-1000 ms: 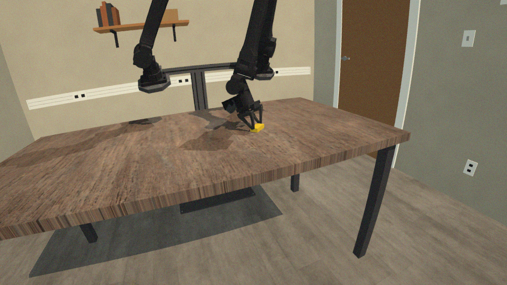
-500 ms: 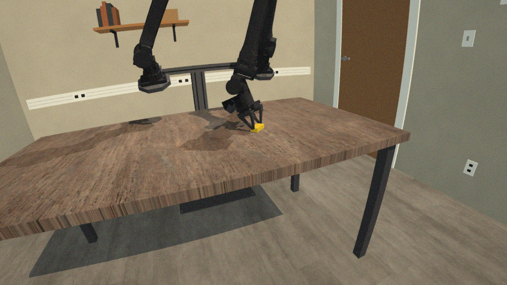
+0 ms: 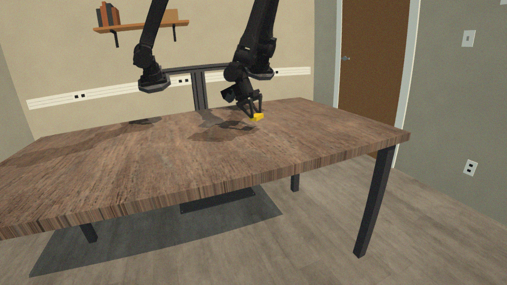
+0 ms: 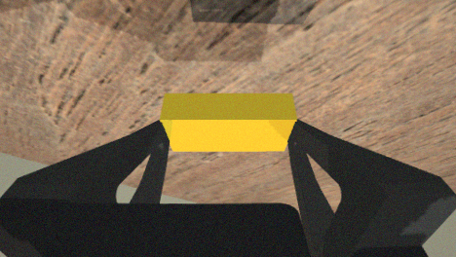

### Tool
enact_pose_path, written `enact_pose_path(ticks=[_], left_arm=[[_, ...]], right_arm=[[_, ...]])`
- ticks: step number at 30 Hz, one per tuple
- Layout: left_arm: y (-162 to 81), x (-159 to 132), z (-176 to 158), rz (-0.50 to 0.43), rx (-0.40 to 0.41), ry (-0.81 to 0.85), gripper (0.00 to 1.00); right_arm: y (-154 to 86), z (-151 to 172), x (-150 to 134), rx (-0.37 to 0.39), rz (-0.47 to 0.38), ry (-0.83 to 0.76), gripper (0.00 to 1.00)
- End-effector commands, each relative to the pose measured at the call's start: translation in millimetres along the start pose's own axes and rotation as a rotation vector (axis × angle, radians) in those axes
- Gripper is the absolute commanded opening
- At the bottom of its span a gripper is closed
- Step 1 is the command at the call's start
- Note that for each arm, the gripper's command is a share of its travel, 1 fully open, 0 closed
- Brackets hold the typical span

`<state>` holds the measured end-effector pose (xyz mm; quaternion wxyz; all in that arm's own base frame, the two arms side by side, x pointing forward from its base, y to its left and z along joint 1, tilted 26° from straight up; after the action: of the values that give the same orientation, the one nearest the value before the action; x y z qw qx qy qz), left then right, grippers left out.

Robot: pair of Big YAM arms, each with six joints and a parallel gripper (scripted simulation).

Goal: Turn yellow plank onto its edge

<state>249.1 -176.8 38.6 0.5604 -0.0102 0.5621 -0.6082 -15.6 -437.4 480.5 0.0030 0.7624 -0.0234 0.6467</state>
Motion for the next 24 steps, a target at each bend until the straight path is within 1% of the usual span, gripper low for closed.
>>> enact_pose_path(ticks=[1,3,4,7,24], left_arm=[[-7.5,0.4,0.1,-0.003,-0.003,-0.004,0.66],[-1.4,2.5,-6.1,0.000,-0.031,0.009,0.66],[-1.0,2.6,-6.5,0.000,-0.033,0.010,0.66],[-2.9,0.8,-2.4,0.000,-0.013,-0.007,0.66],[-2.7,0.3,-0.9,0.000,-0.014,-0.002,0.66]], right_arm=[[-4.9,-10.3,31.1,-0.016,-0.054,-0.010,1.00],[-4.9,-10.3,31.1,-0.016,-0.054,-0.010,1.00],[-4.9,-10.3,31.1,-0.016,-0.054,-0.010,1.00],[-4.9,-10.3,31.1,-0.016,-0.054,-0.010,1.00],[-4.9,-10.3,31.1,-0.016,-0.054,-0.010,1.00]])
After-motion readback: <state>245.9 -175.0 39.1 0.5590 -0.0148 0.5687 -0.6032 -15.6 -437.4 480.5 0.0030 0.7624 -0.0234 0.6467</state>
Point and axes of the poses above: on each arm, the point where the finger pads meet when closed, its own y axis out along the fingers, its own z axis across the jaws, x = y × z, the point moved 10 cm from there along -y, back along the fingers, and after that the axes turned 10 degrees about -y, right-handed, at the moved point
